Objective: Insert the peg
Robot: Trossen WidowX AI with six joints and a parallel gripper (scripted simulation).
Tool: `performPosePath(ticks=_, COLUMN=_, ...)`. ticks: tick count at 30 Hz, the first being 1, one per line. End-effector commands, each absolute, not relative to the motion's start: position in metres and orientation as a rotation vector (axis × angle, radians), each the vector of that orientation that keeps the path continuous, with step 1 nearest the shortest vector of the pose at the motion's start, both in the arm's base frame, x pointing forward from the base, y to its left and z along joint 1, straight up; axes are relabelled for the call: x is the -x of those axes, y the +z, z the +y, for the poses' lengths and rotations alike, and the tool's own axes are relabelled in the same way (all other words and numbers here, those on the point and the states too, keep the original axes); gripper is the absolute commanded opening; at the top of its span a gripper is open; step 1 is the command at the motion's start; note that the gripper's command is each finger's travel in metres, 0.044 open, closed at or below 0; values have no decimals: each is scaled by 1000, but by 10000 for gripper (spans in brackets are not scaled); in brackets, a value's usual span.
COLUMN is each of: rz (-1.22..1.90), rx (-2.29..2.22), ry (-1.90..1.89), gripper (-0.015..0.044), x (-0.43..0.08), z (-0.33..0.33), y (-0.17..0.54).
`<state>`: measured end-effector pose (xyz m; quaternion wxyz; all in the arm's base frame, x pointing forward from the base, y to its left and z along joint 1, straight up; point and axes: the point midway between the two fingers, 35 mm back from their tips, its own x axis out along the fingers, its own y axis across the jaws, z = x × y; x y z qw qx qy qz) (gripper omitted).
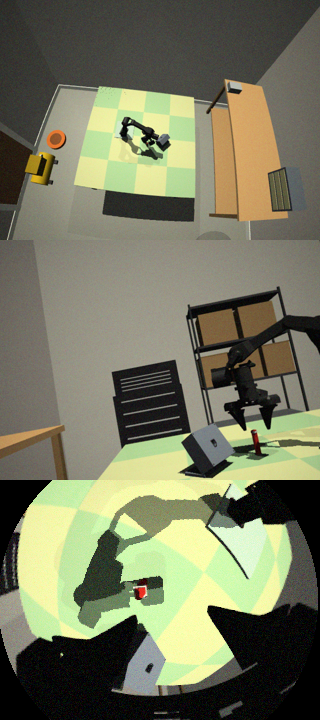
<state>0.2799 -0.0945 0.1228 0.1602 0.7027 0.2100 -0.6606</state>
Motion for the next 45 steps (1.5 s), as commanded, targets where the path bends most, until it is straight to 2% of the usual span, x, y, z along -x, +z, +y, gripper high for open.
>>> performPosePath(ticks=1, rz=510, rx=-1998, ry=-1913, gripper=440, x=-277, z=-114, y=129)
performPosePath(ticks=7, rz=419, rx=-1987, ry=-1939, gripper=440, x=-273, z=-135, y=136)
performPosePath(ticks=45, rz=419, rx=-1987, ry=-1939, gripper=440, x=-275, z=-137, y=78)
